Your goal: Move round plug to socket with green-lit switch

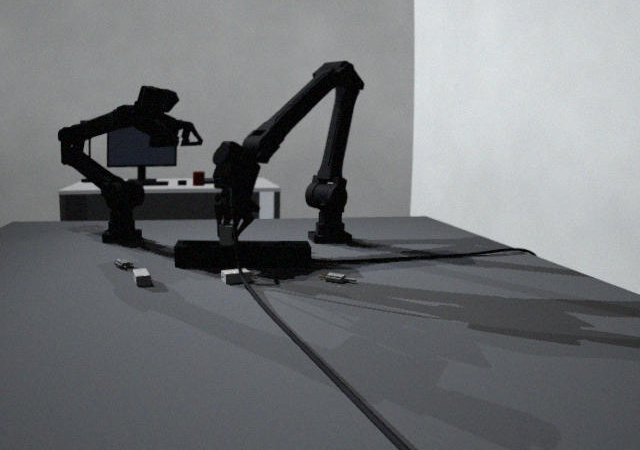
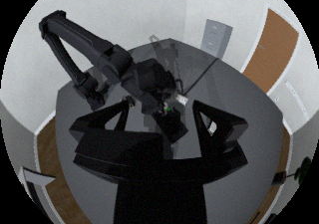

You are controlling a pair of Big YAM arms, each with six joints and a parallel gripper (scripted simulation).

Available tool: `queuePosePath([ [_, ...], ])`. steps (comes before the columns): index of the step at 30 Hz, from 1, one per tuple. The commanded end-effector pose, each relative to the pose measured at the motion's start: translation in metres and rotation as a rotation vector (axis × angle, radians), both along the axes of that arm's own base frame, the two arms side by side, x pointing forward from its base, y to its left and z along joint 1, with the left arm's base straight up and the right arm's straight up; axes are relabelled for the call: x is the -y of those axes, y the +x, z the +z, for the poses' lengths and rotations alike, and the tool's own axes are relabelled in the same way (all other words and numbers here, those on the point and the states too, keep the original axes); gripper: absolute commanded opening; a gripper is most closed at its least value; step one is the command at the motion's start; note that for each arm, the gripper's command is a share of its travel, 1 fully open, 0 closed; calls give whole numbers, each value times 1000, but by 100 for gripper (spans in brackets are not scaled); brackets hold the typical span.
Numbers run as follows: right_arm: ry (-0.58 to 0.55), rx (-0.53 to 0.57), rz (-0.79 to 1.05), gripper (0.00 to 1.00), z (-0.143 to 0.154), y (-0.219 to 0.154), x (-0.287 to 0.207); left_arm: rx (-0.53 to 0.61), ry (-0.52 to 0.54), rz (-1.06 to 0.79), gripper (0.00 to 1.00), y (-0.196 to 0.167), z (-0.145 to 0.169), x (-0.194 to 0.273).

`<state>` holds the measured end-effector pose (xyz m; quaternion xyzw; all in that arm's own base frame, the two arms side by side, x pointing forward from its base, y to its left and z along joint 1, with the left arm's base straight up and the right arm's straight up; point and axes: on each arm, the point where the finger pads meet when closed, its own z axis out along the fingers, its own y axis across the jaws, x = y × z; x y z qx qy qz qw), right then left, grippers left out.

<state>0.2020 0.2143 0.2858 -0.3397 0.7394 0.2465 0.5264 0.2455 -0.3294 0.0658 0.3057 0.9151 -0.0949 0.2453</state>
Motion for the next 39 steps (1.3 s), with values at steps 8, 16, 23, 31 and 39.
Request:
queuePosePath([
  [8,9,34,17,100,25,0,-4,-41,133,6,33,-22,-69,-28],
  [16,9,34,17,100,25,0,-4,-141,143,0,33,-16,-64,-30],
  [23,9,35,17,100,25,0,-4,-84,121,4,33,-23,-62,-24],
  [31,9,35,17,100,25,0,-4,2,9,8,33,1,9,12],
  [39,9,35,17,100,25,0,-4,1,7,9,33,2,9,12],
])
